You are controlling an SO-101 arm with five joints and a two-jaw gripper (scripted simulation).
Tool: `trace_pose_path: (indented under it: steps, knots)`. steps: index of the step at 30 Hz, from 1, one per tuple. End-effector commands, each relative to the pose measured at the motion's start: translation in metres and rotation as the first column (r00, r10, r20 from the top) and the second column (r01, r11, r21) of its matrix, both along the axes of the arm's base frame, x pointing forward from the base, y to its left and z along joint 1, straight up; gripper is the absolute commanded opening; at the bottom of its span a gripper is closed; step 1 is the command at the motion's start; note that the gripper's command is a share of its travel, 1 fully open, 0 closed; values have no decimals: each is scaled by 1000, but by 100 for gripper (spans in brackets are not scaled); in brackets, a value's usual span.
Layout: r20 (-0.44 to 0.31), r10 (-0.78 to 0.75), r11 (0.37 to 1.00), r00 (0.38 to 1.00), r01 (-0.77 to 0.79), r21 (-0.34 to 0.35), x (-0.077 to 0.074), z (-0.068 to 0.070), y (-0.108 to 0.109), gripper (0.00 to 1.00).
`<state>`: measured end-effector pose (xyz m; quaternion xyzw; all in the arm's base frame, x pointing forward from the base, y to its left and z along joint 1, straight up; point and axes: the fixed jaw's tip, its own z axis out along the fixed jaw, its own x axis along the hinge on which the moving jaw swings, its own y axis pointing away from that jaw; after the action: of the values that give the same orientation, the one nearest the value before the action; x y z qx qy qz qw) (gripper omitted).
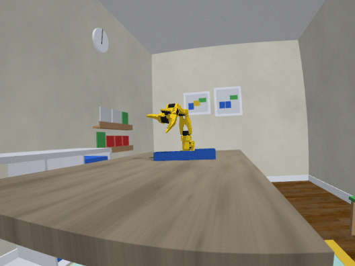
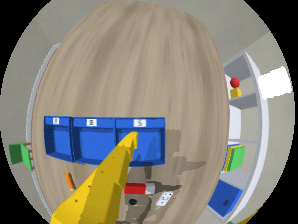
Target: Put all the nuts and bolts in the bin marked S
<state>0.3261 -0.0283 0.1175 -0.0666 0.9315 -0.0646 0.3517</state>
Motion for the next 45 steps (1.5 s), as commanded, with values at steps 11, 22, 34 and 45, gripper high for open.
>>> trace_pose_path:
  steps: [11,22,34,45]
  knots:
    - [83,3,1000,997,-2,-17,7,19,-3,100]
    - [95,3,1000,995,-2,-19,8,23,-3,100]
    - [95,3,1000,995,-2,-19,8,23,-3,100]
    - [60,3,1000,998,-2,-15,8,12,-3,100]
